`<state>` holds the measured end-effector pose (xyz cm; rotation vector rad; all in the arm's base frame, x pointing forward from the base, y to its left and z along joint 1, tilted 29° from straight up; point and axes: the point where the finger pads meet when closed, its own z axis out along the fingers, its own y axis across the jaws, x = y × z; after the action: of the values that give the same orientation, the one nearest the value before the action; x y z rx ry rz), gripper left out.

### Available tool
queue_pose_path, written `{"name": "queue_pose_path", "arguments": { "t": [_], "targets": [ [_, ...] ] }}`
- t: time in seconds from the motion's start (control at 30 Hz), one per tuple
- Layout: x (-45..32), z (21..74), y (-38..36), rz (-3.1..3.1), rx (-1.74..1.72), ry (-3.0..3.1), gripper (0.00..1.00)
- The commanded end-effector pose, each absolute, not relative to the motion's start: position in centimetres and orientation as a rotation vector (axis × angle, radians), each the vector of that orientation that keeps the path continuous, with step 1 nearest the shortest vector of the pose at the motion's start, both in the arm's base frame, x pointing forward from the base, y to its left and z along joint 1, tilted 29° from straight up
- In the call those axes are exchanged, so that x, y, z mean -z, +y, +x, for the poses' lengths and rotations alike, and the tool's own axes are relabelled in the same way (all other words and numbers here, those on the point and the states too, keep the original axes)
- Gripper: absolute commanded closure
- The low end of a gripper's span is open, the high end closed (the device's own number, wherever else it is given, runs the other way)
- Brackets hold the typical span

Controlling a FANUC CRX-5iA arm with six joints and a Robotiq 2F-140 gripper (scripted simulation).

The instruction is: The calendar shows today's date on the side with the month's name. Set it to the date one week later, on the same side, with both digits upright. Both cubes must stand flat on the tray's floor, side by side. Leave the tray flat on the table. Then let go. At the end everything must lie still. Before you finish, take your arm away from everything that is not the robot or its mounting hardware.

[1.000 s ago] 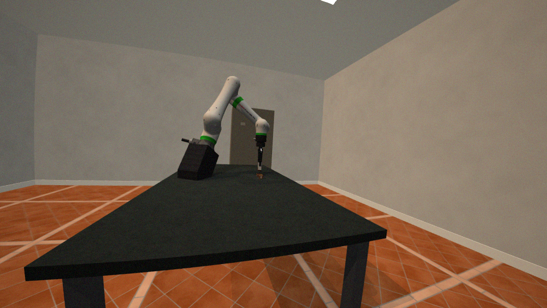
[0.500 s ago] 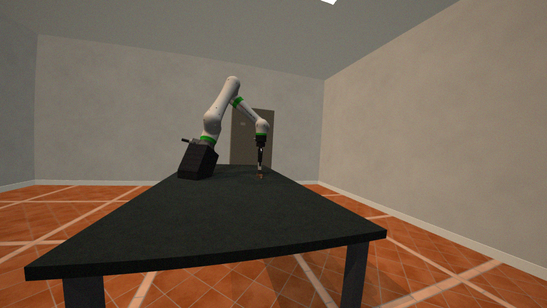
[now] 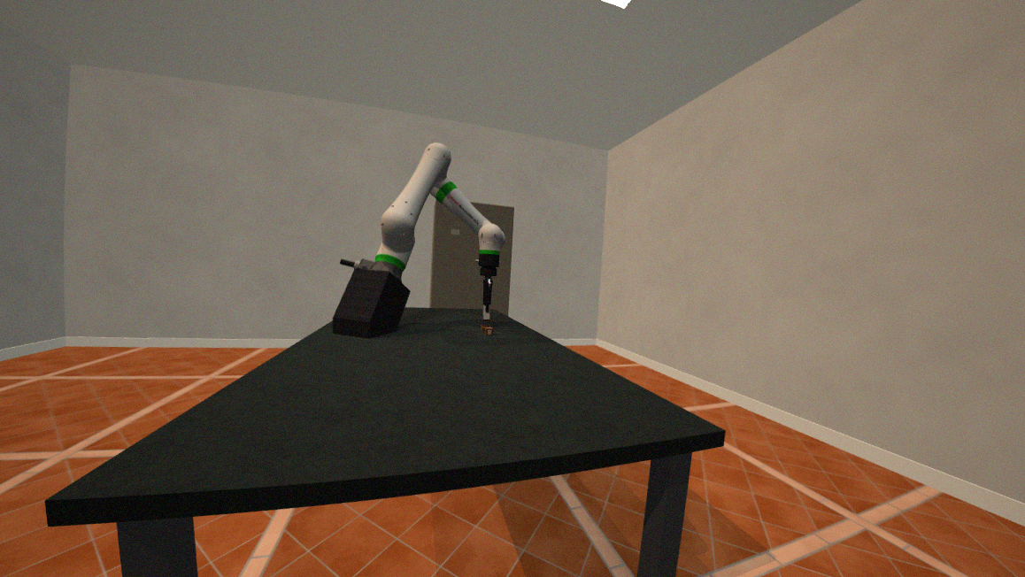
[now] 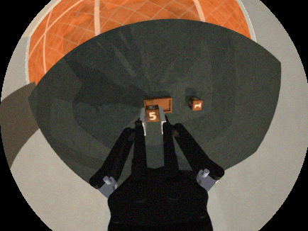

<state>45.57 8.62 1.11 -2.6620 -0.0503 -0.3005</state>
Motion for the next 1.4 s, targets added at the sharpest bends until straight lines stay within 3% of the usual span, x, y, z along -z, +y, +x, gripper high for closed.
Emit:
{"name": "queue_pose_path", "arguments": {
  "t": [0.0,1.37],
  "targets": [
    [-1.0,45.6,8.7,-2.662,0.301,-0.050,0.84],
    [0.6,46.0,9.5,-2.662,0.301,-0.050,0.84]
  ]
}}
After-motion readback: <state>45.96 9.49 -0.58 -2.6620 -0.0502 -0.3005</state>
